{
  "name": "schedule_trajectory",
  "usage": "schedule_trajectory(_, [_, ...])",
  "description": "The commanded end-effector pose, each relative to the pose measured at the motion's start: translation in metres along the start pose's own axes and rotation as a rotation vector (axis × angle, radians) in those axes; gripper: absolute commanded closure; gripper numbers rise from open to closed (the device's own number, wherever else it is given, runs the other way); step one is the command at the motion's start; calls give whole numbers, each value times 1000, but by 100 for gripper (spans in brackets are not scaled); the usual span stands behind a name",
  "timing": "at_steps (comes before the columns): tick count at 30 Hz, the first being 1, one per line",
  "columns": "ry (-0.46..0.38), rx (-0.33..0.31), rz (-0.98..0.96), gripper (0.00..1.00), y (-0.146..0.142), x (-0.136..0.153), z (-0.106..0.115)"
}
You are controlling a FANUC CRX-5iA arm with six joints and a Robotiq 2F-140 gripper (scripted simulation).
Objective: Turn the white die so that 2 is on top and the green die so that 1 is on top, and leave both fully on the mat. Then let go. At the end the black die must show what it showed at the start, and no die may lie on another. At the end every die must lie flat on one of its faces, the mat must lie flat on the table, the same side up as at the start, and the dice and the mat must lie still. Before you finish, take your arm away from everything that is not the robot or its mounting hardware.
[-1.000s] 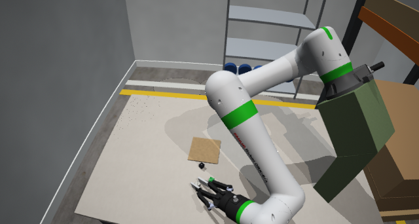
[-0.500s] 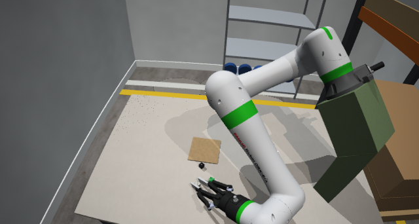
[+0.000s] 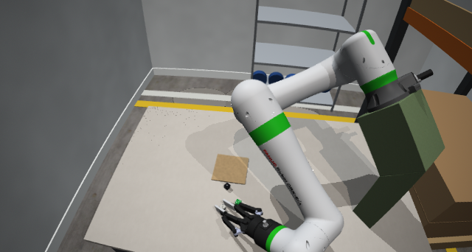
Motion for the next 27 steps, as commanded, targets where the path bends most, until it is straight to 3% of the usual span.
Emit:
schedule_trajectory(1, [0, 0, 0, 79, 0, 0, 0])
schedule_trajectory(16, [0, 0, 0, 79, 0, 0, 2])
schedule_trajectory(27, [0, 0, 0, 79, 0, 0, 34])
Point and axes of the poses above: the point where the finger pads meet when closed, its own z axis back along the fingers, its own y axis across the jaws, x = y × z, the point moved 4 cm from there along z, back along the fingers, and after that the axes turned 1 degree about z, right-handed, at the moved point
